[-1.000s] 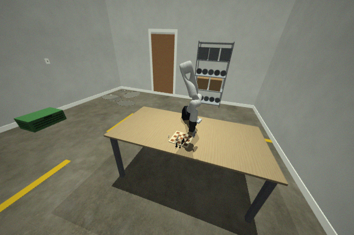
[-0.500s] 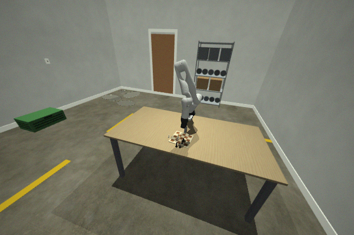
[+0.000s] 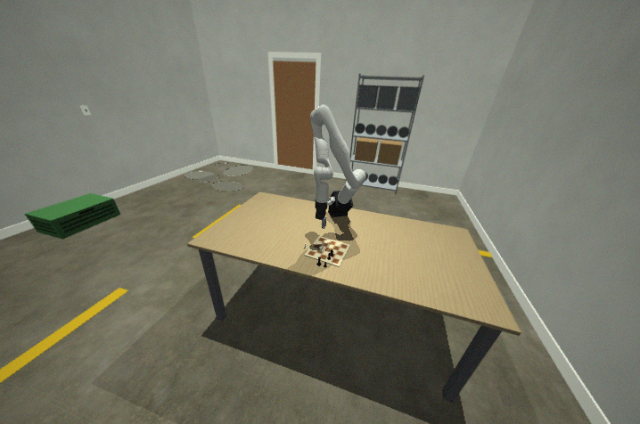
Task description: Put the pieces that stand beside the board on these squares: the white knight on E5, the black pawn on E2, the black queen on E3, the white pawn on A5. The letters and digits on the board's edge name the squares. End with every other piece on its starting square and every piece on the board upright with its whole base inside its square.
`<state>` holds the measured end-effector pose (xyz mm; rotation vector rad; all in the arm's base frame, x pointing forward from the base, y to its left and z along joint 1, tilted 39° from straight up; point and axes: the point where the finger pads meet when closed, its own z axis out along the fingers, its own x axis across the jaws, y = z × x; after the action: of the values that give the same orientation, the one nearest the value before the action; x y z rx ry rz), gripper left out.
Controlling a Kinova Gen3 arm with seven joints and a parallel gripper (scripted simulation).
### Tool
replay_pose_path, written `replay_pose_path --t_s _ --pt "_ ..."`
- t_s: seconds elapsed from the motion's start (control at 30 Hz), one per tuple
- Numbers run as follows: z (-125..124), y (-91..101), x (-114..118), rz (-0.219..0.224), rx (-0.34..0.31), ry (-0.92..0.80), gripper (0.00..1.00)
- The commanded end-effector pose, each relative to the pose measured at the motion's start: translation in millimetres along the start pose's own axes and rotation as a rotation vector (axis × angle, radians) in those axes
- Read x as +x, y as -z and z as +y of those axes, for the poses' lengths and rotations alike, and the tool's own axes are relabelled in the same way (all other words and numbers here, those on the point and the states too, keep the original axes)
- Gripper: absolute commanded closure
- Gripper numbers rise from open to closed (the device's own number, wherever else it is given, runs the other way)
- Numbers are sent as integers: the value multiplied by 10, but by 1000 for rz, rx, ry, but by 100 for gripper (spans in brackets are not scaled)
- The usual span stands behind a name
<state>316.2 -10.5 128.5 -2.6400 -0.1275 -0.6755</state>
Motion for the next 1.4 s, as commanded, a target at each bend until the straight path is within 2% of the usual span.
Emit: replay_pose_path --t_s 0.0,0.8,1.13,1.37 --pt "56 37 -10 19 16 -35 100" --pt "78 4 -46 22 18 -32 100" --pt "76 -152 -43 21 18 -32 100" --pt "73 -375 -37 21 18 -32 100"
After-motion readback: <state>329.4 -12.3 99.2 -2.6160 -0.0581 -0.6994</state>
